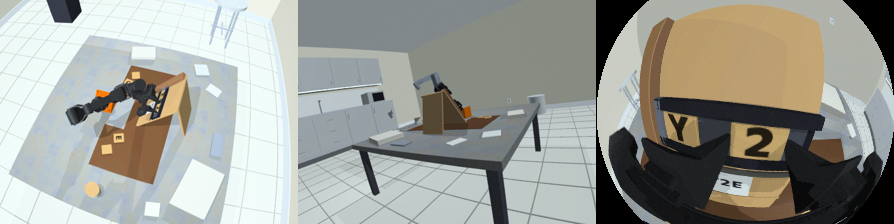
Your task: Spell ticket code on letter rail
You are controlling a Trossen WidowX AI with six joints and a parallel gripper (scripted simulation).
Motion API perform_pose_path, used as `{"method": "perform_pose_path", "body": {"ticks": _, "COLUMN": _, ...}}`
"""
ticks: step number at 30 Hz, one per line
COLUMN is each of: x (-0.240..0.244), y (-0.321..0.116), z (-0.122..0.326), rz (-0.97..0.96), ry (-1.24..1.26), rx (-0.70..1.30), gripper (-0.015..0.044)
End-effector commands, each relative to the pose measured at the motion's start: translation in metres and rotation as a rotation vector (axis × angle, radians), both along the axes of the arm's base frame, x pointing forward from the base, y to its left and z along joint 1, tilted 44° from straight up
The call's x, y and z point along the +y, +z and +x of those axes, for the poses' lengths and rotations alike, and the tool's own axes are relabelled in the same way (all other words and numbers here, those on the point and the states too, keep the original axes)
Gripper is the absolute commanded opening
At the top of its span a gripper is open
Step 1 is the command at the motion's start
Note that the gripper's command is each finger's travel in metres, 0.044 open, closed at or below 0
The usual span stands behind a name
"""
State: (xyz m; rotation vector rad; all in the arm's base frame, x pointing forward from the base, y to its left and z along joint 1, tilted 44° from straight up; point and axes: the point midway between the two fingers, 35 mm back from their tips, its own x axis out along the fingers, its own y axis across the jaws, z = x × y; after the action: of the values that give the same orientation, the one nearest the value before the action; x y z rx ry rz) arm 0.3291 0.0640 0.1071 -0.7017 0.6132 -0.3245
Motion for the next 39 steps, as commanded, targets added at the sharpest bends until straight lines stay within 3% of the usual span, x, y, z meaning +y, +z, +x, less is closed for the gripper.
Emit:
{"method": "perform_pose_path", "body": {"ticks": 1, "x": 0.002, "y": -0.002, "z": 0.000, "rz": 0.002, "ry": -0.006, "rx": -0.005, "gripper": 0.0000}}
{"method": "perform_pose_path", "body": {"ticks": 39, "x": 0.018, "y": -0.017, "z": 0.002, "rz": 0.004, "ry": -0.006, "rx": -0.005, "gripper": 0.0000}}
